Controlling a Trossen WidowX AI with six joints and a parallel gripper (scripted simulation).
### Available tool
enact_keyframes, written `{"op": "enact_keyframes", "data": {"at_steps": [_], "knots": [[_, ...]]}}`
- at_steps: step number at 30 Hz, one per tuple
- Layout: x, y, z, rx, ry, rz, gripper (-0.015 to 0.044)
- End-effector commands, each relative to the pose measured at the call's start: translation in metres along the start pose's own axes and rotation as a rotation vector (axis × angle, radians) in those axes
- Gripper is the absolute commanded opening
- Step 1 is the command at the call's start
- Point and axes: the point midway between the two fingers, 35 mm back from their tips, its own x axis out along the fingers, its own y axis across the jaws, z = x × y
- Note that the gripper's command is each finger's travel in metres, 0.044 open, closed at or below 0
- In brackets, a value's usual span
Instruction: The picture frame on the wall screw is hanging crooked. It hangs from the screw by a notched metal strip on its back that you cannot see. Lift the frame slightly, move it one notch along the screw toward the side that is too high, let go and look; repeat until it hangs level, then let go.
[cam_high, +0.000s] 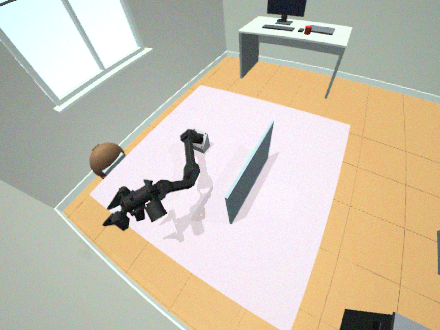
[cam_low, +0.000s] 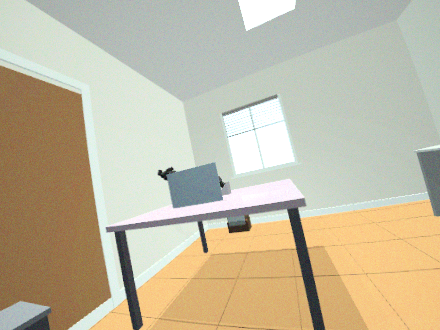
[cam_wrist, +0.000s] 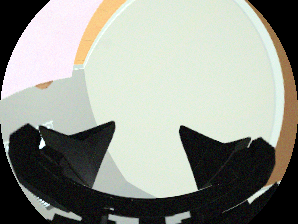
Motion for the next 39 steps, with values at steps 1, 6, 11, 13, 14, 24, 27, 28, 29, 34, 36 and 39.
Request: {"op": "enact_keyframes", "data": {"at_steps": [1,6,11,13,14,24,27,28,29,34,36,39], "knots": [[0.001,0.002,-0.002,0.007,0.008,0.001,0.0374],[0.022,0.043,-0.057,0.172,0.225,0.019,0.0260],[0.021,0.089,-0.123,0.332,0.491,-0.013,0.0260],[0.013,0.106,-0.149,0.385,0.600,-0.043,0.0260],[0.008,0.114,-0.161,0.408,0.654,-0.061,0.0260],[-0.094,0.173,-0.257,0.543,1.163,-0.373,0.0260],[-0.137,0.182,-0.272,0.542,1.292,-0.509,0.0260],[-0.152,0.185,-0.275,0.537,1.331,-0.558,0.0260],[-0.167,0.186,-0.277,0.530,1.369,-0.608,0.0260],[-0.245,0.189,-0.274,0.456,1.522,-0.884,0.0260],[-0.276,0.188,-0.266,0.408,1.565,-1.002,0.0260],[-0.320,0.186,-0.247,0.318,1.607,-1.183,0.0260]]}}
